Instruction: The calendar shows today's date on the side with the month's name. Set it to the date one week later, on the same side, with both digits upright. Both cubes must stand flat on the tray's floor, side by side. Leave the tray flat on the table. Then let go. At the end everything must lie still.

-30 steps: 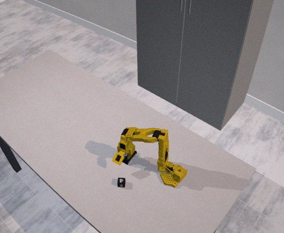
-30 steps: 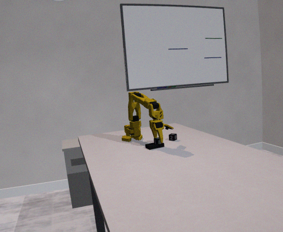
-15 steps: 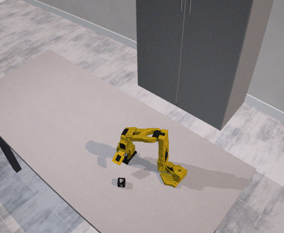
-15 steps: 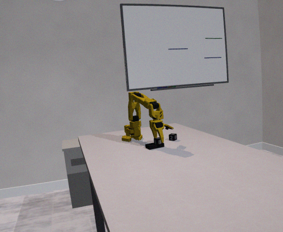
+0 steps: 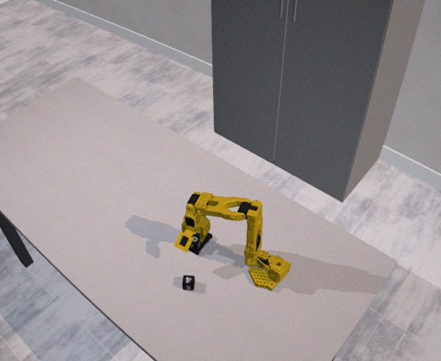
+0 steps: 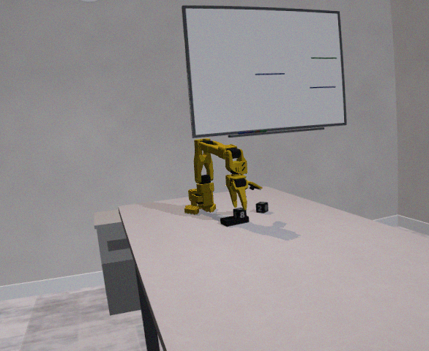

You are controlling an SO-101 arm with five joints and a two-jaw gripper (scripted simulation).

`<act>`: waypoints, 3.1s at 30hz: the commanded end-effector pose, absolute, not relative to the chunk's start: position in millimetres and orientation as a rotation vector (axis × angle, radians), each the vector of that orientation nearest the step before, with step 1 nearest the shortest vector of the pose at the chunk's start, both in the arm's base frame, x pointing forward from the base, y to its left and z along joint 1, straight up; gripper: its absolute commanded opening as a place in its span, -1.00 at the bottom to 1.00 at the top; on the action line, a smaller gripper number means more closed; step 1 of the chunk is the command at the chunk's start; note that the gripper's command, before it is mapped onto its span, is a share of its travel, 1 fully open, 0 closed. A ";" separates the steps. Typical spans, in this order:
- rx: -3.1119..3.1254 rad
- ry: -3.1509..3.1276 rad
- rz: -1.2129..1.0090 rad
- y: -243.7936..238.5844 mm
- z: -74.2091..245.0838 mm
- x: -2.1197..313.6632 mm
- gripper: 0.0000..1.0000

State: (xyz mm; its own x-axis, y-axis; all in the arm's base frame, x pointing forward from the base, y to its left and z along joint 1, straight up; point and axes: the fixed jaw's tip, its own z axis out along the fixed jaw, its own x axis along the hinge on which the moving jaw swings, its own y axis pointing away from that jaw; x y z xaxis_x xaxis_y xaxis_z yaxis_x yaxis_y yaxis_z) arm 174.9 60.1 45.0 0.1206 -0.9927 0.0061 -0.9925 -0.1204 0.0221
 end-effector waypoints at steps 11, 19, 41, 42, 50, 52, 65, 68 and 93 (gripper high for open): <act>2.381 -2.108 0.036 60.9 87.6 179.5 -0.29; 2.381 -2.108 0.036 60.9 87.8 179.4 -0.29; 2.433 -2.154 0.103 61.5 100.8 181.3 -0.29; 2.447 -2.167 0.123 61.6 104.6 181.7 -0.29; 2.554 -2.261 0.281 61.6 133.1 181.7 -0.29; 2.589 -2.293 0.339 61.3 142.8 180.6 -0.30; 2.678 -2.371 0.501 59.5 167.9 175.2 -0.30; 2.678 -2.371 0.501 59.5 167.9 175.2 -0.30; 2.451 -2.715 0.265 91.3 167.2 170.0 -0.30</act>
State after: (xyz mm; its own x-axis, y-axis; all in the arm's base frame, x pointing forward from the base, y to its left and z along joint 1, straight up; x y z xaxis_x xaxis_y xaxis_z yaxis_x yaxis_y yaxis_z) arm 168.5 81.5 157.7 0.0029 -0.9765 -0.2154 -0.9045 0.0893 -0.4170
